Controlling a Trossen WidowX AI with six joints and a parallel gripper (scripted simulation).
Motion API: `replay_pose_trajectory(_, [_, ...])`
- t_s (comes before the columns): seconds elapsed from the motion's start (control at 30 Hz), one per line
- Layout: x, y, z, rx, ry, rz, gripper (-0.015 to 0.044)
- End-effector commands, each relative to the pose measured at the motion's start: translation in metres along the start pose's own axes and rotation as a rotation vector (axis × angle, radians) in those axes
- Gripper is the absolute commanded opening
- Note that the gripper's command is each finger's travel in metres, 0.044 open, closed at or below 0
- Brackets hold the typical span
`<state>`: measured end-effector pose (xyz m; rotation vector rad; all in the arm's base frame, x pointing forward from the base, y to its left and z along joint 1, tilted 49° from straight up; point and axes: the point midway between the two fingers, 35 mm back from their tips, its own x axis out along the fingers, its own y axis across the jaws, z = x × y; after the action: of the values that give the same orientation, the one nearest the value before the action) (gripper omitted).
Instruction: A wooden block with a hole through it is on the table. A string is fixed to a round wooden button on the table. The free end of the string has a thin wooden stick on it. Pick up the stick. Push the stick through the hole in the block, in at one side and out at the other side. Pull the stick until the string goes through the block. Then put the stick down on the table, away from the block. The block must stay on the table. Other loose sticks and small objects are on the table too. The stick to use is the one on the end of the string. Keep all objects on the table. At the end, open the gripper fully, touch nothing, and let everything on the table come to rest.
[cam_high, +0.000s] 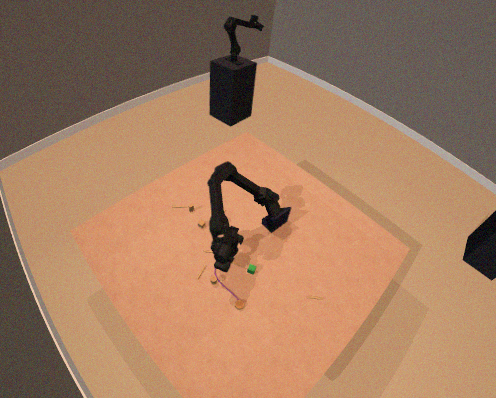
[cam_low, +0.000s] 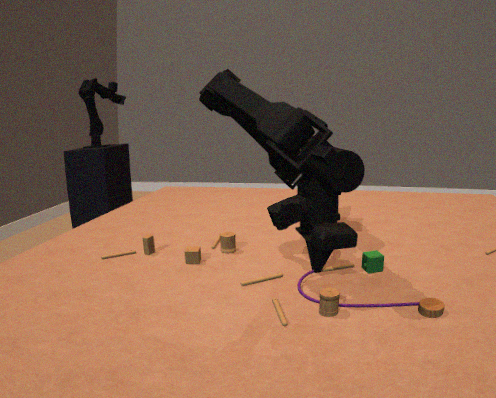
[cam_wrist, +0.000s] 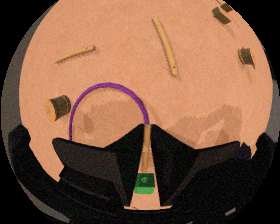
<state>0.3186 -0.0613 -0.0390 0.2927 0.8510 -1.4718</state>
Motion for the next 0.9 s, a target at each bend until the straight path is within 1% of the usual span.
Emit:
replay_pose_trajectory(0.0, [0.0,-0.001,-0.008,0.0,0.001,0.002,0.0])
replay_pose_trajectory(0.87, [-0.001,-0.003,-0.037,0.001,-0.003,0.001,0.0])
